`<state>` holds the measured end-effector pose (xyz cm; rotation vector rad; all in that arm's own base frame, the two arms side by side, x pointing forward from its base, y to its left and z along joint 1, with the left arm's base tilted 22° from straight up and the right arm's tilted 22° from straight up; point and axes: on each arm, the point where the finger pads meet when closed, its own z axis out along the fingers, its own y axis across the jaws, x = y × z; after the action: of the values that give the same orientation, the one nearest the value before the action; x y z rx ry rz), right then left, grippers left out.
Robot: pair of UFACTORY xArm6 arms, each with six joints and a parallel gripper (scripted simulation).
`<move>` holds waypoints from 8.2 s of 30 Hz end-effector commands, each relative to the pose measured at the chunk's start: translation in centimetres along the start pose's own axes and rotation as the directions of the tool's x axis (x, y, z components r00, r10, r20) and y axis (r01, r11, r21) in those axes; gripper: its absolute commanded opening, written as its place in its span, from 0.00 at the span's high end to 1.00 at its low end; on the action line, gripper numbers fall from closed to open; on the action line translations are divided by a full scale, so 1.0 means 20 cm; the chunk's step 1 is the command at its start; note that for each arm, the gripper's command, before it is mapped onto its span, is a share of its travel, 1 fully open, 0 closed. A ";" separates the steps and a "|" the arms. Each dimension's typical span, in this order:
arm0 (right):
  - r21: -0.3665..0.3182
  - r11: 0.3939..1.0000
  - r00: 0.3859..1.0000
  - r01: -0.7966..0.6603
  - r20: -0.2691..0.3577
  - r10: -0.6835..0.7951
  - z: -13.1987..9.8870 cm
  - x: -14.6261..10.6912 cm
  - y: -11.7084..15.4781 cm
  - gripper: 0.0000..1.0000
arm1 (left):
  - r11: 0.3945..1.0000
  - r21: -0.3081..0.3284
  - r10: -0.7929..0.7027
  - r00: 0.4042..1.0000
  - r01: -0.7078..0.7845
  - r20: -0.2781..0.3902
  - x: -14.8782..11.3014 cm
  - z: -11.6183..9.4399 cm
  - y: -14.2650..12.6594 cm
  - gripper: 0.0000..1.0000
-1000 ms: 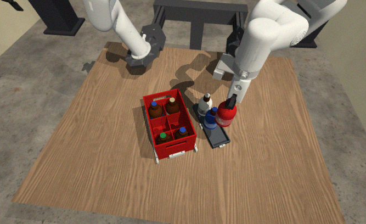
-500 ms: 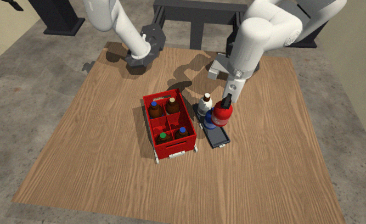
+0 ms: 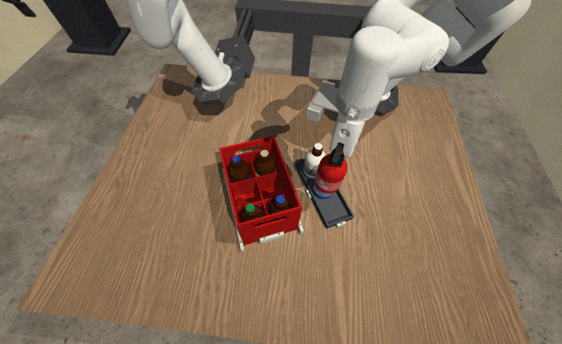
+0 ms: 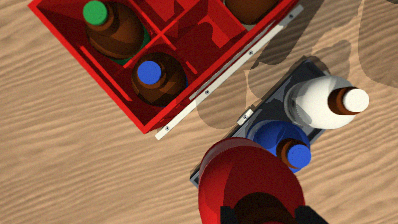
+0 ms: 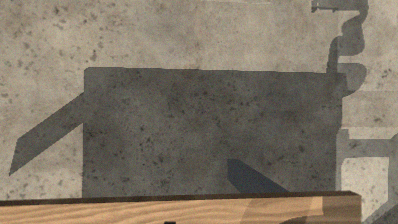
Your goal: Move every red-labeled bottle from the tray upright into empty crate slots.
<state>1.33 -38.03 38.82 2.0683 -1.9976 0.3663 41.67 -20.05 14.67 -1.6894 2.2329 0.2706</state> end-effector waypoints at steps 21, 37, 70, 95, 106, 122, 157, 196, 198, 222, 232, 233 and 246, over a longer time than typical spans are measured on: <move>0.000 1.000 1.000 0.000 -0.005 0.000 -0.01 0.01 0.00 0.00 | 1.000 0.005 -0.001 1.000 0.001 -0.002 0.24 -0.01 -0.09 1.00; 0.000 1.000 1.000 0.000 -0.005 0.000 -0.01 0.01 0.00 0.00 | 1.000 0.005 -0.001 1.000 0.001 -0.002 0.42 -0.01 -0.16 1.00; 0.000 1.000 1.000 0.000 -0.005 0.000 -0.01 0.01 0.00 0.00 | 1.000 0.005 -0.001 1.000 0.001 -0.002 0.76 -0.01 -0.28 1.00; 0.000 1.000 1.000 0.000 -0.005 0.000 -0.01 0.01 0.00 0.00 | 1.000 0.005 -0.001 1.000 0.001 -0.002 0.96 -0.01 -0.35 1.00; 0.000 1.000 1.000 0.000 -0.005 0.000 -0.01 0.01 0.00 0.00 | 1.000 0.005 -0.001 1.000 0.001 -0.002 1.02 -0.01 -0.37 1.00; 0.000 1.000 1.000 0.000 -0.005 0.000 -0.01 0.01 0.00 0.00 | 1.000 0.005 -0.001 1.000 0.001 -0.002 1.09 -0.01 -0.39 1.00; 0.000 1.000 1.000 0.000 -0.005 0.000 -0.01 0.01 0.00 0.00 | 1.000 0.005 -0.001 1.000 0.001 -0.002 1.16 -0.01 -0.42 1.00; 0.000 1.000 1.000 0.000 -0.005 0.000 -0.01 0.01 0.00 0.00 | 1.000 0.005 -0.001 1.000 0.001 -0.002 1.17 -0.01 -0.42 1.00; 0.000 1.000 1.000 0.000 -0.005 0.000 -0.01 0.01 0.00 0.00 | 1.000 0.005 -0.001 1.000 0.001 -0.002 1.17 -0.01 -0.42 1.00; 0.000 1.000 1.000 0.000 -0.005 0.000 -0.01 0.01 0.00 0.00 | 1.000 0.005 -0.001 1.000 0.001 -0.002 1.17 0.05 -0.42 1.00; 0.000 1.000 1.000 0.000 -0.005 0.000 -0.01 0.01 0.00 0.00 | 1.000 0.005 -0.001 1.000 0.001 -0.002 1.17 0.11 -0.42 1.00; 0.000 1.000 1.000 0.000 -0.005 0.000 -0.01 0.01 0.00 0.00 | 1.000 0.005 -0.001 1.000 0.001 -0.002 1.17 0.12 -0.42 1.00; 0.000 1.000 1.000 0.000 -0.005 0.000 -0.01 0.01 0.00 0.00 | 1.000 0.005 -0.001 1.000 0.001 -0.002 1.17 0.16 -0.42 1.00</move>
<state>1.33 -38.03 38.82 2.0683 -1.9976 0.3663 44.41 -42.24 3.29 -1.6892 2.2310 0.2728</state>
